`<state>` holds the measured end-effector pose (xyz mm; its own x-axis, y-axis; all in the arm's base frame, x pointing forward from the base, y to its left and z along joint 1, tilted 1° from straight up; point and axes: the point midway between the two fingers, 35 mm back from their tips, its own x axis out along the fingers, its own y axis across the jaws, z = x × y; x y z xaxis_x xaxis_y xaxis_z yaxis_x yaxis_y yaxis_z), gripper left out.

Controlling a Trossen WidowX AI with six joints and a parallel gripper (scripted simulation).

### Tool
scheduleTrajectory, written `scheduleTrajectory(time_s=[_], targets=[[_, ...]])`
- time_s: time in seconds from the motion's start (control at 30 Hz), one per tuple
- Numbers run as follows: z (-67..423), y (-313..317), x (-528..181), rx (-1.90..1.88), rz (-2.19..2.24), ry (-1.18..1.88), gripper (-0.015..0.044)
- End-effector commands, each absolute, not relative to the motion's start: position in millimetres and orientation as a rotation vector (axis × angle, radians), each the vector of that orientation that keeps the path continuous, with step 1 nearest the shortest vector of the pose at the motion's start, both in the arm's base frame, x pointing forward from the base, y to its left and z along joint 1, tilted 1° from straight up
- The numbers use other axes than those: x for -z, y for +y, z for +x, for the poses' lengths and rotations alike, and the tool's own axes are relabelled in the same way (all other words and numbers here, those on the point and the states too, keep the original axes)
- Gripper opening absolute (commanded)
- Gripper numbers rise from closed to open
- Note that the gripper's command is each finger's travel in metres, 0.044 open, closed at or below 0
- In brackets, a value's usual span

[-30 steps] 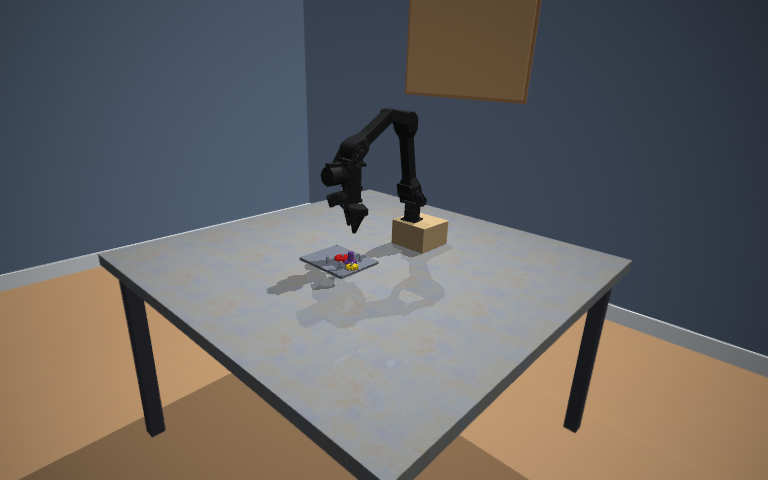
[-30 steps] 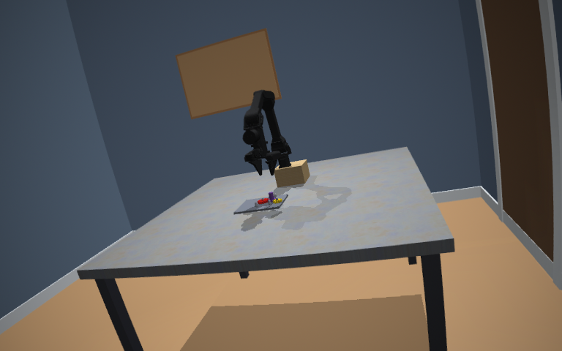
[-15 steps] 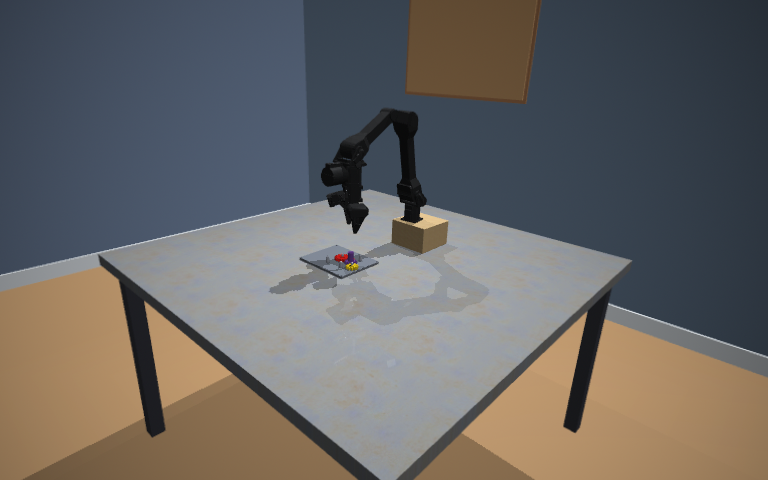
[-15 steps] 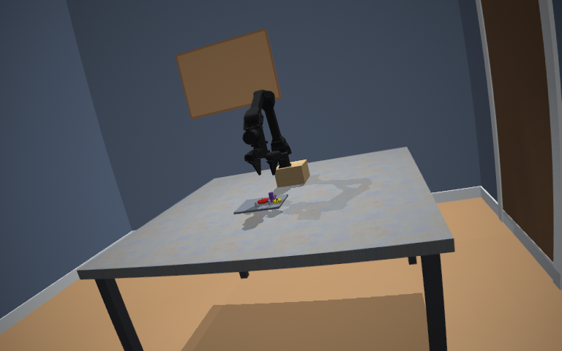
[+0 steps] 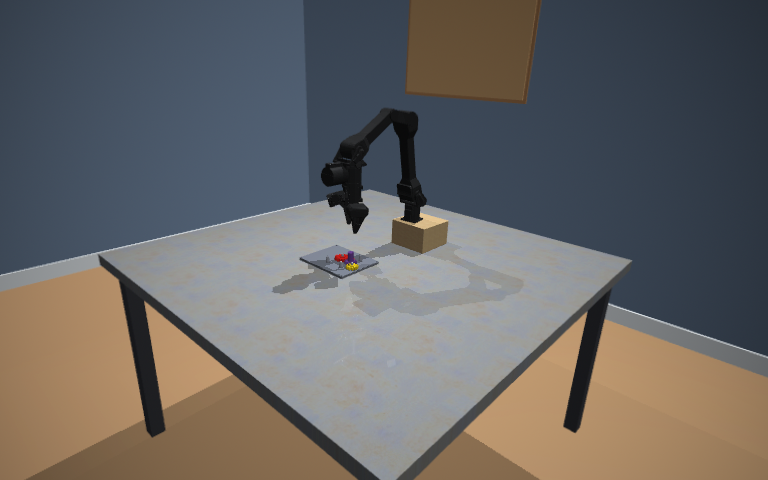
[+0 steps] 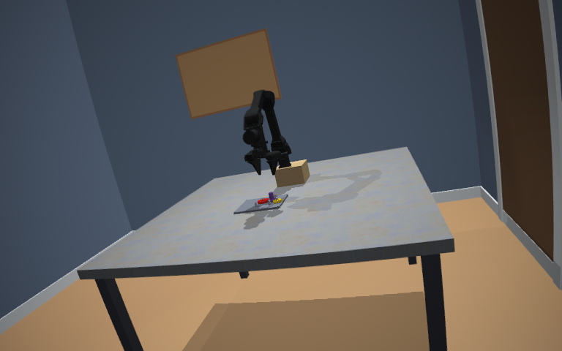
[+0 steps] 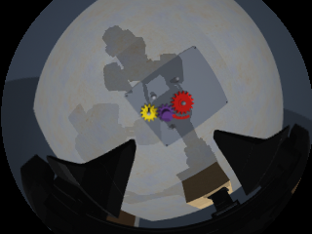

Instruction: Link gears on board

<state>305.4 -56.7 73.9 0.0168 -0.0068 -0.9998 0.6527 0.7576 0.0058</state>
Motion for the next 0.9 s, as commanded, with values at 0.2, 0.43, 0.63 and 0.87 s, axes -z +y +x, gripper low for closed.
scheduleTrajectory(time_s=[0.2, 0.43, 0.63, 0.87], targets=[[305, -57, -74, 0.558, 0.558, 1.479, 0.044], [306, -56, -75, 0.559, 0.557, 1.478, 0.044], [313, -13, -82, 0.562, 0.552, 1.456, 0.044], [302, 92, -98, 0.543, 0.566, 1.468, 0.044]])
